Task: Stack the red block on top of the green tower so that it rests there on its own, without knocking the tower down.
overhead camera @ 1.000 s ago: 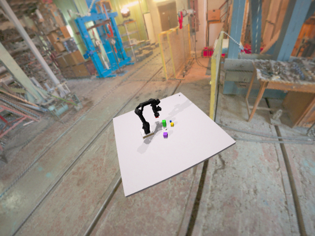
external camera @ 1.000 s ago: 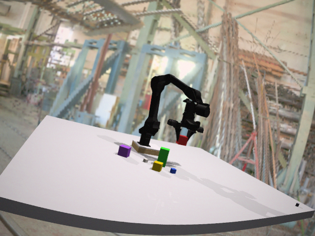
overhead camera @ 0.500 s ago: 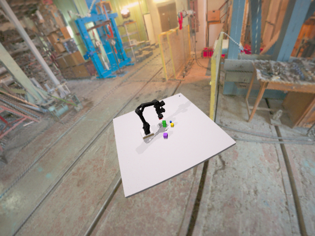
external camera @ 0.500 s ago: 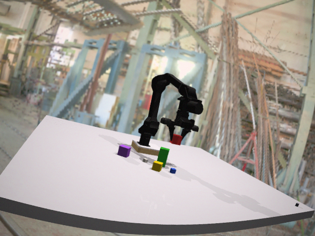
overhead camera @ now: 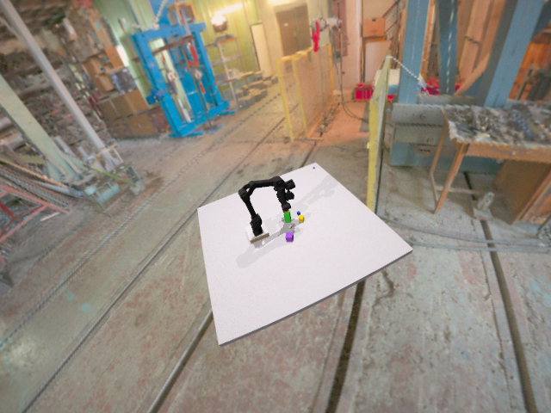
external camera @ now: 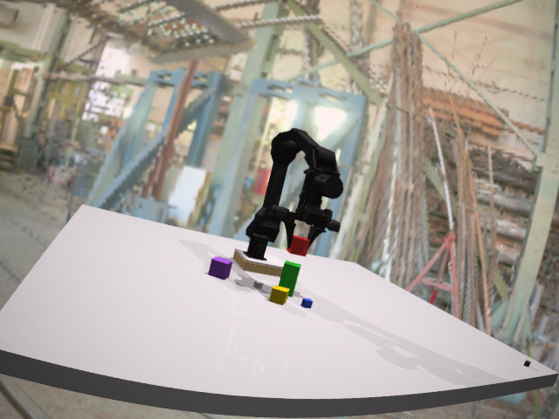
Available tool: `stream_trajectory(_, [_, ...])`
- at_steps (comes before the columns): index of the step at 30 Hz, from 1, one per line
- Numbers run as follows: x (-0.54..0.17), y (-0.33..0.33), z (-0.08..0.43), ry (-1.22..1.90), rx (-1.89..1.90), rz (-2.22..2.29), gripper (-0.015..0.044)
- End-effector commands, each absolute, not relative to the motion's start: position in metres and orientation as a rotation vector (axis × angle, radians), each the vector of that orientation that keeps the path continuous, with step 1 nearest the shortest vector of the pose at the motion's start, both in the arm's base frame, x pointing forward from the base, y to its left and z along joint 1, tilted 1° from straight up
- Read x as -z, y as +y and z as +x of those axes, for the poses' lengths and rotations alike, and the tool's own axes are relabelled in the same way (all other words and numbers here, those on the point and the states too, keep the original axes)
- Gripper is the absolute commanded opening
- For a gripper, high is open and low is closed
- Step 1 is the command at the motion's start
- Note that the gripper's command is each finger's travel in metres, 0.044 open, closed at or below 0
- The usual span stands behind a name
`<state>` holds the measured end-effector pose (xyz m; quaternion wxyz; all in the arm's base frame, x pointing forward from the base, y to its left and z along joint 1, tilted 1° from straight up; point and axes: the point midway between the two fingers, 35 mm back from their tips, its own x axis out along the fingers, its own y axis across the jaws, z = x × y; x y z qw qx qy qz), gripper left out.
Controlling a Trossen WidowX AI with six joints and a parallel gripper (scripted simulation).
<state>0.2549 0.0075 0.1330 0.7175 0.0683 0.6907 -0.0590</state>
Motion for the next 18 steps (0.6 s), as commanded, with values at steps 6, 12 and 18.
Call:
stream_trajectory(6, [-0.124, 0.005, 0.258, 1.538, 0.123, 0.148, 0.0])
stream_trajectory(12, [-0.104, 0.005, 0.258, 1.538, 0.123, 0.148, 0.0])
stream_trajectory(18, [-0.104, 0.005, 0.258, 1.538, 0.123, 0.148, 0.0])
